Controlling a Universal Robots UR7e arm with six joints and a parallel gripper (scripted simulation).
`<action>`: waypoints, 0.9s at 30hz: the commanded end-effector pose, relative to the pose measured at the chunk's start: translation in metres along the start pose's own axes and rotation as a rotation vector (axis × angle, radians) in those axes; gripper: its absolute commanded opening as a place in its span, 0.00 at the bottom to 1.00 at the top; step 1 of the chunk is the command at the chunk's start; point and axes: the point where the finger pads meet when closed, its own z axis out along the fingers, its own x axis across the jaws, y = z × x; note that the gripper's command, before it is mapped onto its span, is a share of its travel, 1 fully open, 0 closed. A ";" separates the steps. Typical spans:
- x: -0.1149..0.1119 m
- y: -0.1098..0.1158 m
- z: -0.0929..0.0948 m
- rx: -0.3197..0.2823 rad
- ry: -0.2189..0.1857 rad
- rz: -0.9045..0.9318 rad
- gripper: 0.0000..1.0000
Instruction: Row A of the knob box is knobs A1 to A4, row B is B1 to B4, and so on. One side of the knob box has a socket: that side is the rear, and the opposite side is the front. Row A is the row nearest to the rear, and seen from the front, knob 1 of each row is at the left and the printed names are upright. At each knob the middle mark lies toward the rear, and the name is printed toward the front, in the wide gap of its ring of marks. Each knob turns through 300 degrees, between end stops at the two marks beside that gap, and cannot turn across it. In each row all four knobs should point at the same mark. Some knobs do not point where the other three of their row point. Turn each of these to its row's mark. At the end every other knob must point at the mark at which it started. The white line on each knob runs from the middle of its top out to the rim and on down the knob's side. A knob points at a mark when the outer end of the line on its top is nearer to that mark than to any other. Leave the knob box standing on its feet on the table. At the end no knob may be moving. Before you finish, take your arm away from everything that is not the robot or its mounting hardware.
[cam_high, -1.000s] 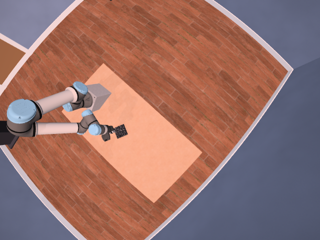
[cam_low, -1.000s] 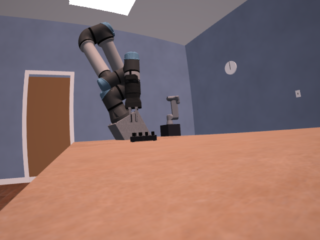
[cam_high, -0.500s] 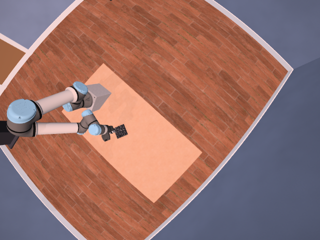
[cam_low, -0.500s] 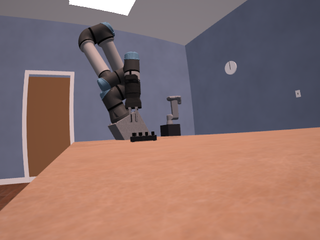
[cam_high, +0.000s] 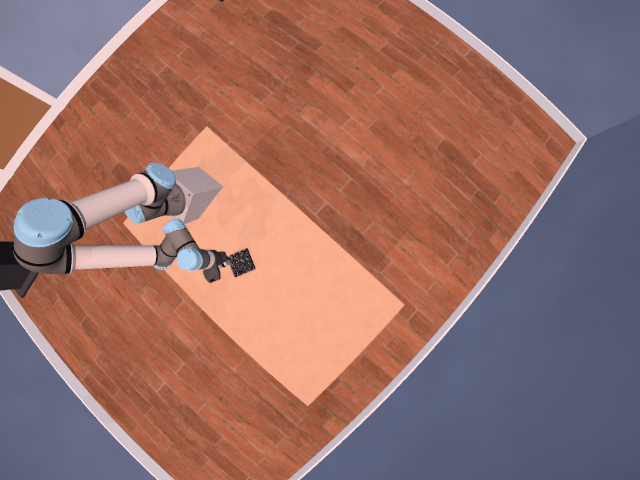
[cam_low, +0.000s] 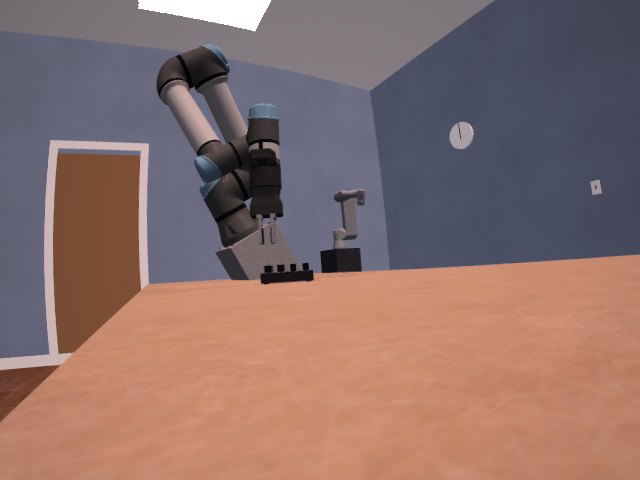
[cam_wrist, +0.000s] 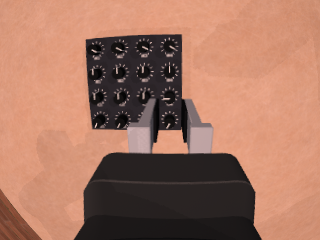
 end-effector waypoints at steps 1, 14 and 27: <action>0.000 0.000 0.000 0.001 0.000 0.000 0.46; 0.000 0.000 0.005 0.001 0.000 0.000 0.46; 0.000 0.000 0.021 0.001 0.000 0.000 0.46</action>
